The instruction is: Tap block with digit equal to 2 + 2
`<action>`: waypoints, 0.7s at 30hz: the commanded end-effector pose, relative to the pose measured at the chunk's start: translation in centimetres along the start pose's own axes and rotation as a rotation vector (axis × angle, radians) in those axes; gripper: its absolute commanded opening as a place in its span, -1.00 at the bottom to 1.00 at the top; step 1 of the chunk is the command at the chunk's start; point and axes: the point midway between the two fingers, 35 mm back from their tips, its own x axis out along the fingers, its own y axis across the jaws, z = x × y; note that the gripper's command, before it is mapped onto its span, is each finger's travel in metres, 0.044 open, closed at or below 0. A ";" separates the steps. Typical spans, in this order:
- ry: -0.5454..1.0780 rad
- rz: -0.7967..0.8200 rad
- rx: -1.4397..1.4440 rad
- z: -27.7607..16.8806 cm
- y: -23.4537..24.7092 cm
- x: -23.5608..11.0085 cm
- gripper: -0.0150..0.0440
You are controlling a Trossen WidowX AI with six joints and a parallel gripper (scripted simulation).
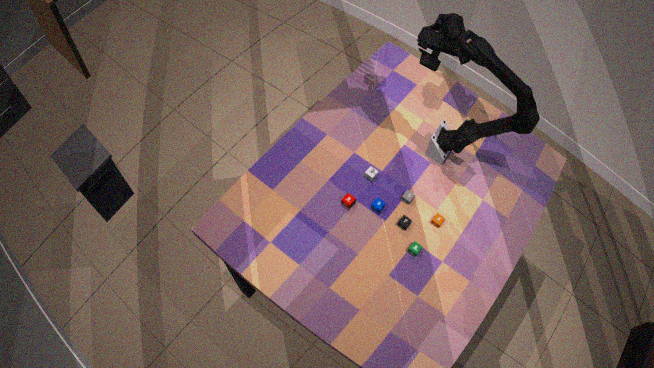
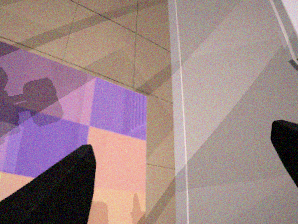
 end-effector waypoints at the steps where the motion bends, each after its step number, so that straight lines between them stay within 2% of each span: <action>1: -0.057 0.180 -0.216 4.6 6.0 0.0 0.86; 6: -0.095 0.393 -0.457 8.4 14.0 -1.0 0.86; 11: -0.090 0.610 -0.680 10.0 22.6 -2.6 0.86; 21: 0.065 1.022 -1.026 7.2 38.6 -6.6 0.86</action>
